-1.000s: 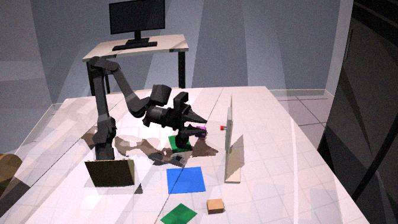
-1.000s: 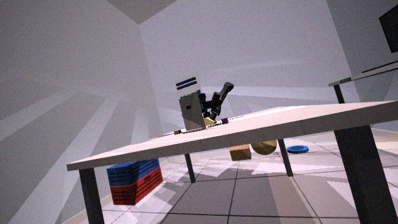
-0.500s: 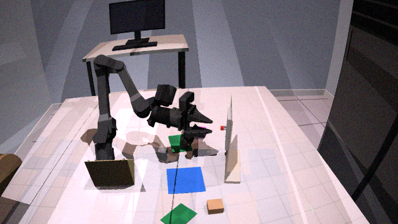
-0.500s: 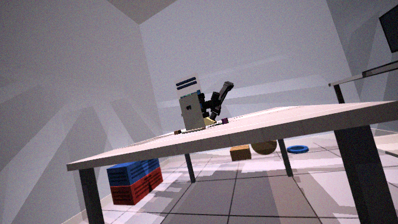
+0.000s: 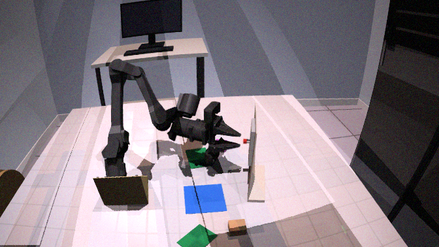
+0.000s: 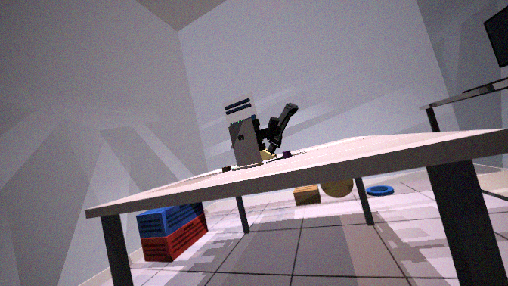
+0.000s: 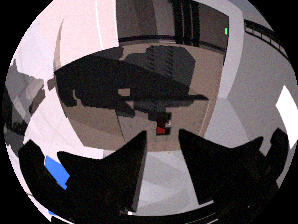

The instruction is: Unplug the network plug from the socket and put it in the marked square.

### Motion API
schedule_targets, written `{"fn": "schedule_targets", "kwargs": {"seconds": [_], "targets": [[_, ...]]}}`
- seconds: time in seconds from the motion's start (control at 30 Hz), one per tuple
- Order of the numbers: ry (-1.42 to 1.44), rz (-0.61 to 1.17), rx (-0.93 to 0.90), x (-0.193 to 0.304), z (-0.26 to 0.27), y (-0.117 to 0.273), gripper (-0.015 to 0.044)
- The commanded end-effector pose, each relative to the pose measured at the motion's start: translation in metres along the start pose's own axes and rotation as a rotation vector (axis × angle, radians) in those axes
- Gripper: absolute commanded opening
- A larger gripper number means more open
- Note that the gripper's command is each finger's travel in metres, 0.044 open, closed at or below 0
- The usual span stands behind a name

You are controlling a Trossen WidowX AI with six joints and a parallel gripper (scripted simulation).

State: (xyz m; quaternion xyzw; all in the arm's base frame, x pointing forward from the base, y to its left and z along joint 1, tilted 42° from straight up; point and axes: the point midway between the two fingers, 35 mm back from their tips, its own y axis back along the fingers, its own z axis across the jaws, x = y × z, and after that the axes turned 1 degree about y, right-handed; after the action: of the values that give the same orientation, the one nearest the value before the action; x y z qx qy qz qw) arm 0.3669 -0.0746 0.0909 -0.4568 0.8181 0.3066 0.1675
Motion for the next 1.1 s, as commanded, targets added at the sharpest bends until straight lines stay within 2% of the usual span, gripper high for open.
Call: {"fn": "schedule_targets", "kwargs": {"seconds": [0.0,0.47,1.07], "targets": [[0.001,-0.005,0.003,-0.002,-0.001,-0.005,0.0156],[0.0,-0.006,0.004,-0.005,0.0,-0.02,0.0156],[0.0,-0.006,0.004,-0.005,0.0,-0.02,0.0036]]}}
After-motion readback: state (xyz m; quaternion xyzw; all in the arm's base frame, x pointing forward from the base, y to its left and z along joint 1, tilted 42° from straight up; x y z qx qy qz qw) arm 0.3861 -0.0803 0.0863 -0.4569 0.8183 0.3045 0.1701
